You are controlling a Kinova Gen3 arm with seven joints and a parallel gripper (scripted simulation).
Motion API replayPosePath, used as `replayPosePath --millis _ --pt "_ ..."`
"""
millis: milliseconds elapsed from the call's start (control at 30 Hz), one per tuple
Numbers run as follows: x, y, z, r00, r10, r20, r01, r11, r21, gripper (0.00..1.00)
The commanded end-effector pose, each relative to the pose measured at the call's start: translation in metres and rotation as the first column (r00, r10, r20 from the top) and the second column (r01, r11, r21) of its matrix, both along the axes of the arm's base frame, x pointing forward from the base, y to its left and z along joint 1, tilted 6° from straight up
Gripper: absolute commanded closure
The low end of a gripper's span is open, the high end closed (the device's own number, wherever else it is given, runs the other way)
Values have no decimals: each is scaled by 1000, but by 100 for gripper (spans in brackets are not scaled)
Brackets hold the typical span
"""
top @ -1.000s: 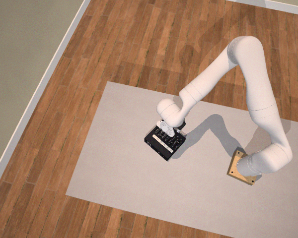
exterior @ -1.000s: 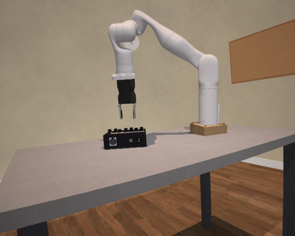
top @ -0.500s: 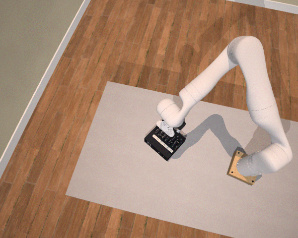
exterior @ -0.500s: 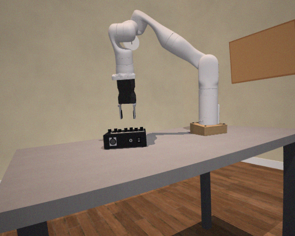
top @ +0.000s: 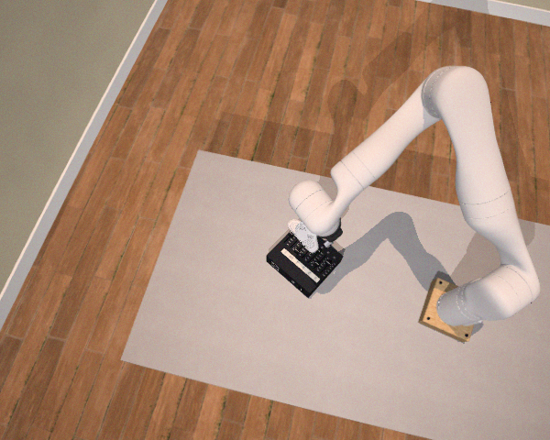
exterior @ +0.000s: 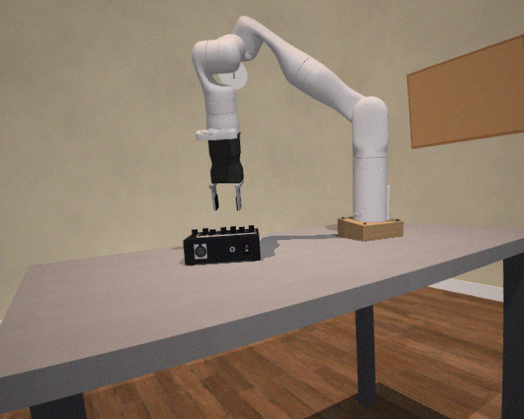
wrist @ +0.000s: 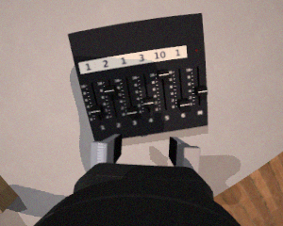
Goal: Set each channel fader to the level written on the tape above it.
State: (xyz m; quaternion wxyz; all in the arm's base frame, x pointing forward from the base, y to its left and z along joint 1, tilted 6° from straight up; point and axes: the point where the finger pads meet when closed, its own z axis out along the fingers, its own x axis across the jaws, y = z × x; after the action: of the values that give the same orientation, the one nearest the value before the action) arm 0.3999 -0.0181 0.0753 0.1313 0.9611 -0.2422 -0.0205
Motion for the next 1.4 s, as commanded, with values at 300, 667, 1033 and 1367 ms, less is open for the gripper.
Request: replayPosePath --millis 300,667,1033,1367 --pt "2 5 7 964 -262 49 261 965 10 0" --pt "4 10 15 829 -552 93 551 834 36 0" --pt "8 15 26 520 -845 128 843 531 83 0" --pt "11 20 38 139 -981 132 979 156 130 0"
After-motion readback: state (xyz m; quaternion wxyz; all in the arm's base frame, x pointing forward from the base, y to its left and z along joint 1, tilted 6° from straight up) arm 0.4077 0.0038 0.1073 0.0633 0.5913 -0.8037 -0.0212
